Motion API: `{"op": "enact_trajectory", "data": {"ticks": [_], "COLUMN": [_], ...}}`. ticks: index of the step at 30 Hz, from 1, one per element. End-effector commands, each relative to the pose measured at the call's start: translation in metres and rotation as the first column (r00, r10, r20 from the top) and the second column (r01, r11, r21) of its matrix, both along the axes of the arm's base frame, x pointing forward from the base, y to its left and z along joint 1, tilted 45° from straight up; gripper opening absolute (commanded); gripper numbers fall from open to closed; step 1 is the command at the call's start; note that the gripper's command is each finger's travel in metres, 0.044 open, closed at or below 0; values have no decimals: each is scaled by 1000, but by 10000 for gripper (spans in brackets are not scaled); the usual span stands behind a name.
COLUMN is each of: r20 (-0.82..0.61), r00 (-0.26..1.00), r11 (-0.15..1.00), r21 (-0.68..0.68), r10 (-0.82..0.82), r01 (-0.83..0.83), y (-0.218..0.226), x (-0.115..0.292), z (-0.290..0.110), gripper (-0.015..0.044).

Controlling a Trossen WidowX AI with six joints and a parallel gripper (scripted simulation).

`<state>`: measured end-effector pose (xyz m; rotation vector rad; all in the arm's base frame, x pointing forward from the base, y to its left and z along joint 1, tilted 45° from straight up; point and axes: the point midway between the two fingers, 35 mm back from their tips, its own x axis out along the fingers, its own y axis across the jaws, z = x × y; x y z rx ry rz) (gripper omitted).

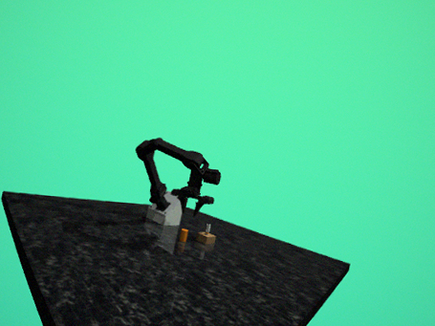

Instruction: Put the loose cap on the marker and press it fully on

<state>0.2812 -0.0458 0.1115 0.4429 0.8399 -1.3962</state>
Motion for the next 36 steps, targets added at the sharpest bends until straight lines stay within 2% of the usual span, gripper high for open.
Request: {"op": "enact_trajectory", "data": {"ticks": [1,4,8,36], "r20": [-17,-17,-17,-16], "r00": [1000,1000,1000,1000], "r11": [999,999,999,999], "r21": [-34,-34,-35,-35], "r10": [6,6,6,6], "r01": [-6,-6,-6,-6], "y": [0,-1,-23,-54], "x": [-2,0,-2,-3], "z": [1,-1,-23,-55], "gripper": [248,248,248,248]}}
